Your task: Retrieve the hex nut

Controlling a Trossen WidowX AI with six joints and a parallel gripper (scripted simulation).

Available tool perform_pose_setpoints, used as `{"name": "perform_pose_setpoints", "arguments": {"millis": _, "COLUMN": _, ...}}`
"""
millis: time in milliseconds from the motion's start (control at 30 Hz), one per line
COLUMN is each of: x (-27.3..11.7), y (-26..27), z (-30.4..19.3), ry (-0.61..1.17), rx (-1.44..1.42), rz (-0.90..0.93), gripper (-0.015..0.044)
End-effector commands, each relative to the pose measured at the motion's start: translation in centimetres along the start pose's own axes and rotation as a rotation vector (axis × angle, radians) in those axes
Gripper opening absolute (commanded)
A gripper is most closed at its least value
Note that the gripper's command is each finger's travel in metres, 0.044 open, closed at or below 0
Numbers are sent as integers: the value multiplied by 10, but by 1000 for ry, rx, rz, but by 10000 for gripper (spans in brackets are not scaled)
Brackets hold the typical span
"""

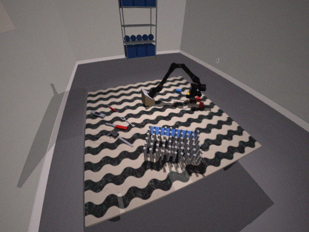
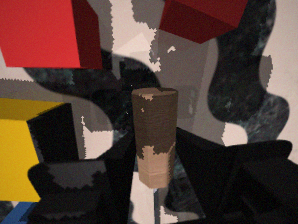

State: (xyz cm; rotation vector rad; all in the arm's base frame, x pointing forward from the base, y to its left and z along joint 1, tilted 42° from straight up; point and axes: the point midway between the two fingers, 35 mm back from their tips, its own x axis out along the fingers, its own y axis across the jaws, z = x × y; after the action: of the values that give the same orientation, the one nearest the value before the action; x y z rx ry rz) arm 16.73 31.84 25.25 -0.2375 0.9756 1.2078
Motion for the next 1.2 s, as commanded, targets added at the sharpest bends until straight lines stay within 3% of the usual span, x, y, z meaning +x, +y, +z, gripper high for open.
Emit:
{"name": "perform_pose_setpoints", "arguments": {"millis": 0, "x": -20, "y": 0, "z": 3, "ry": -9, "rx": -6, "rz": 1, "gripper": 10}}
{"name": "perform_pose_setpoints", "arguments": {"millis": 167, "x": -53, "y": 1, "z": 2, "ry": -9, "rx": -8, "rz": 1, "gripper": 0}}
{"name": "perform_pose_setpoints", "arguments": {"millis": 367, "x": -57, "y": 1, "z": 1, "ry": -9, "rx": -32, "rz": 1, "gripper": 0}}
{"name": "perform_pose_setpoints", "arguments": {"millis": 1167, "x": -53, "y": 1, "z": 2, "ry": -9, "rx": -861, "rz": -5, "gripper": 0}}
